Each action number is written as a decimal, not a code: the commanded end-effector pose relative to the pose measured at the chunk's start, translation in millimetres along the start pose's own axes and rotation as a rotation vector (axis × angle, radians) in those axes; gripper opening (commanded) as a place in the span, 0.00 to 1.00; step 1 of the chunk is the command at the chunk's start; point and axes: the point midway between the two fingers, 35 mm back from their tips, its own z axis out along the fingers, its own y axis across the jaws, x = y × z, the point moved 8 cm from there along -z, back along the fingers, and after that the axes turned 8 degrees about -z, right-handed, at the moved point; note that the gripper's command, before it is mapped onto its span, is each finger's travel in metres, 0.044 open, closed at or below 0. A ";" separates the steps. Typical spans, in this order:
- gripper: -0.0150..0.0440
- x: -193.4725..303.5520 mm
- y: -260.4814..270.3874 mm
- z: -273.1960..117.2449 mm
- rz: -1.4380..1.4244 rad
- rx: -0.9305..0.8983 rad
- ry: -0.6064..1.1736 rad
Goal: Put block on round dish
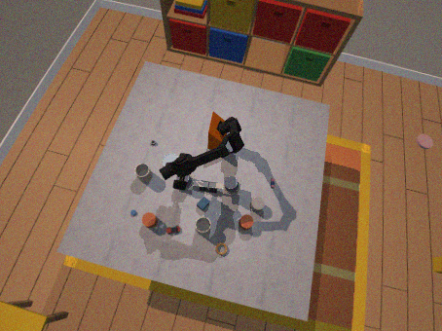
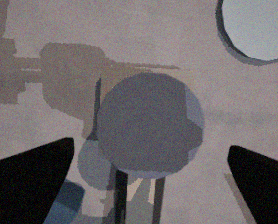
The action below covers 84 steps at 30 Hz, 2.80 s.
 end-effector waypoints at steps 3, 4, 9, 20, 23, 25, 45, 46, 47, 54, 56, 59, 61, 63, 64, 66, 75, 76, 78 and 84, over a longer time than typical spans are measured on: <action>1.00 -0.4 0.1 8.7 0.005 -0.003 0.002; 1.00 -0.5 0.2 10.4 0.005 -0.003 0.002; 1.00 -0.7 0.7 18.6 0.005 -0.003 0.002; 1.00 -0.7 1.0 36.5 0.005 -0.004 0.002; 1.00 -0.6 0.9 41.4 0.005 -0.004 0.002; 1.00 -0.5 0.8 44.6 0.005 -0.004 0.003; 0.83 0.5 -0.2 64.4 0.005 -0.004 0.005; 0.82 0.5 -0.2 64.4 0.005 -0.004 0.005; 0.81 0.5 -0.2 64.4 0.005 -0.004 0.005; 0.60 0.3 0.0 63.2 0.005 -0.004 0.004; 0.51 0.1 0.3 61.5 0.005 -0.004 0.004; 0.38 -0.4 0.9 58.0 0.005 -0.004 0.003; 0.29 -0.7 1.3 55.6 0.005 -0.004 0.003; 0.25 -1.1 1.6 53.2 0.005 -0.004 0.002; 0.25 -1.2 1.8 52.0 0.005 -0.004 0.002; 0.25 -1.5 2.2 49.5 0.005 -0.004 0.002; 0.25 -2.7 3.4 38.5 0.006 -0.004 0.000; 0.25 -2.8 3.6 37.3 0.006 -0.004 0.000; 0.25 -3.0 3.8 34.8 0.006 -0.004 0.000; 0.25 -3.6 4.4 27.4 0.006 -0.004 -0.001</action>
